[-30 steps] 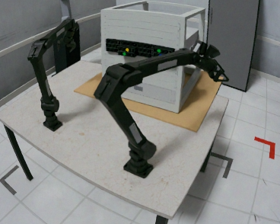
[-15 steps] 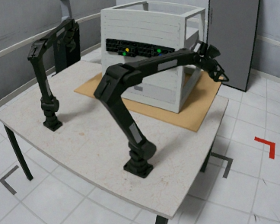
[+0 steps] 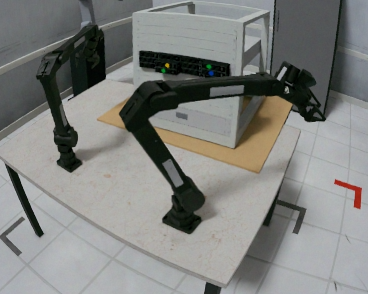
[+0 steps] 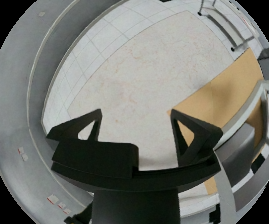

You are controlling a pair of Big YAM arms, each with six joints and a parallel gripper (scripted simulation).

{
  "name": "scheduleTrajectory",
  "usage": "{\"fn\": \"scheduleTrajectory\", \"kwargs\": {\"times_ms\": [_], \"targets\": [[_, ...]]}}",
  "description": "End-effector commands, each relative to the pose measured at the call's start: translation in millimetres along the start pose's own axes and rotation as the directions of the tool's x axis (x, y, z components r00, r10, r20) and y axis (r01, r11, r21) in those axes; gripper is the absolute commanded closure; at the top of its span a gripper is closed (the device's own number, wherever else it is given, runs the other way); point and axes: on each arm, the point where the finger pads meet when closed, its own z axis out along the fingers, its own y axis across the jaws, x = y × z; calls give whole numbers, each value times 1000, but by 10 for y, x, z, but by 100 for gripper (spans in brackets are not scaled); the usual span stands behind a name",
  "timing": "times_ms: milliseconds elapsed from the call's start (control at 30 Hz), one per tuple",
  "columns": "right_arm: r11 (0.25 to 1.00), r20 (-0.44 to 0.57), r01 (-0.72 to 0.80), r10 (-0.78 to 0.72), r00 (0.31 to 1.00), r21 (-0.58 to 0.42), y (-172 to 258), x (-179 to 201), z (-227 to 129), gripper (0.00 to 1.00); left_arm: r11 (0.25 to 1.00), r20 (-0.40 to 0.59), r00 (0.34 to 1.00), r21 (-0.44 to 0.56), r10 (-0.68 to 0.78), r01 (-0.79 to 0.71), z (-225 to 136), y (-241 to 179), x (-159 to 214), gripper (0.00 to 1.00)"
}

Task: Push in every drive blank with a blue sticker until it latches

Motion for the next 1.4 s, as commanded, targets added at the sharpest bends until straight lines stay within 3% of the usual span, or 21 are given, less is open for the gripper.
{"fn": "scheduleTrajectory", "kwargs": {"times_ms": [0,300,367,400,433,667,933,1133,1200,1367], "targets": [[998,81,-27,23,996,56,-545,-429,206,0,1000,43,999,17,-5,4,-142,1,-30,0],[982,224,-65,23,974,180,-2199,-1055,425,0,999,89,995,12,35,-36,-213,-53,59,0],[982,224,-65,23,974,180,-2199,-1055,425,0,999,89,995,12,35,-36,-213,-53,59,0],[979,239,-65,16,971,195,-2383,-1112,409,0,999,144,989,35,13,-18,-444,-38,-94,0],[976,254,-64,9,967,210,-2560,-1164,386,0,999,108,993,8,50,-52,-242,-75,103,0],[954,324,-49,-52,945,295,-3465,-1399,157,0,992,201,971,-14,129,-129,-388,-191,329,0],[945,342,-40,-78,936,325,-3742,-1459,47,0,974,308,925,-51,224,-220,-567,-336,606,0],[944,343,-40,-80,936,327,-3760,-1462,39,0,942,424,843,-106,332,-317,-781,-506,936,0],[944,343,-40,-80,936,327,-3760,-1462,39,0,966,377,890,-101,257,-236,-753,-382,646,0],[944,343,-40,-80,936,327,-3760,-1462,39,0,959,351,893,-122,283,-256,-583,-392,755,0]]}}
